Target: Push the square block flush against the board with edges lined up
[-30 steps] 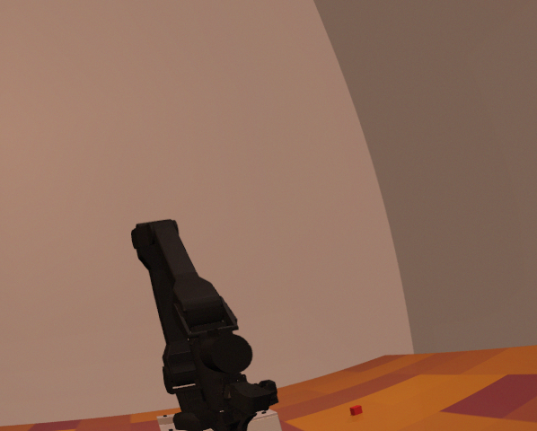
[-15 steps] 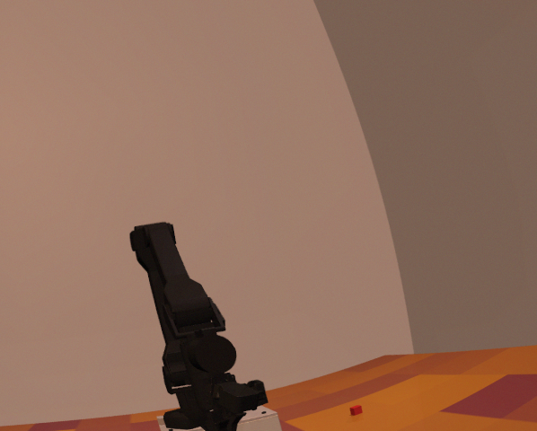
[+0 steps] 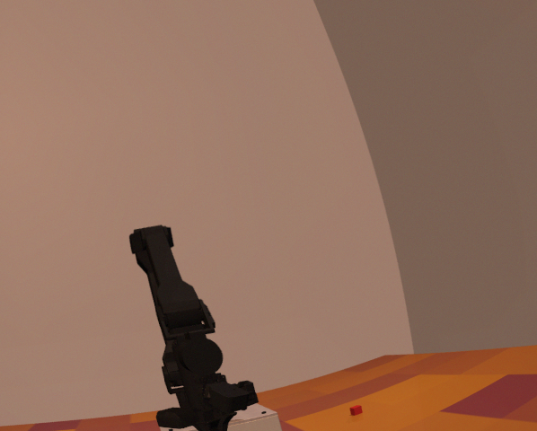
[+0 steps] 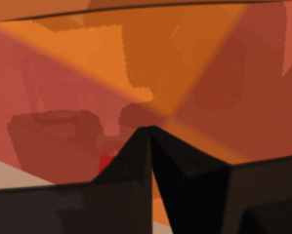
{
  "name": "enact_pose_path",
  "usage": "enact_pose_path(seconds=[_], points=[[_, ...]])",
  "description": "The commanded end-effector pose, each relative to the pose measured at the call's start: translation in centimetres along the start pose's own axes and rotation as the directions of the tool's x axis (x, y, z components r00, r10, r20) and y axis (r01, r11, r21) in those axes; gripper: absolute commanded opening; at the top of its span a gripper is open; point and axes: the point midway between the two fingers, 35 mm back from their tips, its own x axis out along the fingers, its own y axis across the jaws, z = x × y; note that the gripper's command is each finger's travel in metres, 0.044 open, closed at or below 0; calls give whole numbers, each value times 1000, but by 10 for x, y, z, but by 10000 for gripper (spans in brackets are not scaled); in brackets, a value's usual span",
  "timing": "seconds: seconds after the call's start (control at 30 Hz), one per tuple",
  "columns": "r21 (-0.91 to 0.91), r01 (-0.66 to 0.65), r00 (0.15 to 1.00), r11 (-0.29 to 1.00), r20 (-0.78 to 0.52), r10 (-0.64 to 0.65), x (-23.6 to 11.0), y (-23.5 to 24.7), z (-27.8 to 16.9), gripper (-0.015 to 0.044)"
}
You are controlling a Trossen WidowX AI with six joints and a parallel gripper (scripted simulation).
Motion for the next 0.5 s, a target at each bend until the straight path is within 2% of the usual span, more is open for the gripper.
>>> enact_pose_path(seconds=[0.0, 0.1, 0.27, 0.47], points=[[0, 7, 1000, 1000, 9, -7, -25, -2, 4, 0], [-2, 6, 1000, 1000, 8, -6, -53, -1, 2, 0], [3, 6, 1000, 1000, 8, -6, -54, -1, 3, 0], [188, 4, 1000, 982, 9, -6, -55, 4, 16, 0]])
